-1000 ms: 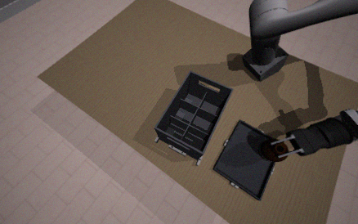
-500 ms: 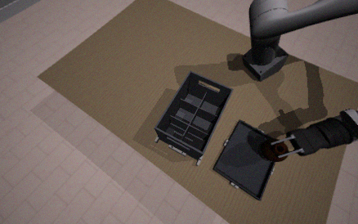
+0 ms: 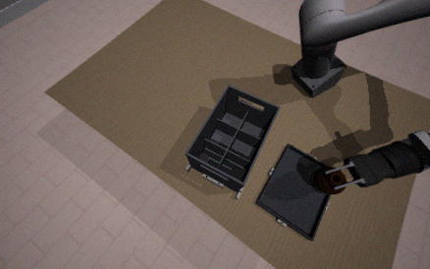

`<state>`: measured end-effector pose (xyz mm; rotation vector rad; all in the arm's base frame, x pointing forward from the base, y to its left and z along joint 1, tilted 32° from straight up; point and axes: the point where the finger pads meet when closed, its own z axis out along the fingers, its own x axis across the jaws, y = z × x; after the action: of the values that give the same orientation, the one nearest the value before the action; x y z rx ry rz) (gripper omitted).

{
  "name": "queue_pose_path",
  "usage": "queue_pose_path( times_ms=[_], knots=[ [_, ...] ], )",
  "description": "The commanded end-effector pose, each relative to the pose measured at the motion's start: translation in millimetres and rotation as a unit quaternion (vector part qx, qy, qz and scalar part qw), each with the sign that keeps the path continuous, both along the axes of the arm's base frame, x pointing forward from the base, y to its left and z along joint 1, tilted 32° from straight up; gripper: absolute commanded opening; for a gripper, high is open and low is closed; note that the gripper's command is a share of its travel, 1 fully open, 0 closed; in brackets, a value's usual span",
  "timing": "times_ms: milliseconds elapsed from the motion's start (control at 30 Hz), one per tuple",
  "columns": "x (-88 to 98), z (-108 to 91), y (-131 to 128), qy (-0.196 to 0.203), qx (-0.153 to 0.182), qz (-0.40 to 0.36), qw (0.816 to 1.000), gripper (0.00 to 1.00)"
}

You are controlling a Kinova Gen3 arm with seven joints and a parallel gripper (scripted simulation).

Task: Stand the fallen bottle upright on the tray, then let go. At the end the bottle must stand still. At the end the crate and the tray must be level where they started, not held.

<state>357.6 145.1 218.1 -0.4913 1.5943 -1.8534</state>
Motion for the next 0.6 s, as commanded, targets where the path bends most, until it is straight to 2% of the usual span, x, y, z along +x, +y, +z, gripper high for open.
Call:
queue_pose_path(
  times_ms=[0,567],
  knots=[
    [-0.2,0.5,0.3,0.0,0.0,0.0,1.0,0.0],
    [0.7,-1.1,-0.2,0.0,0.0,0.0,1.0,0.0]
  ],
)
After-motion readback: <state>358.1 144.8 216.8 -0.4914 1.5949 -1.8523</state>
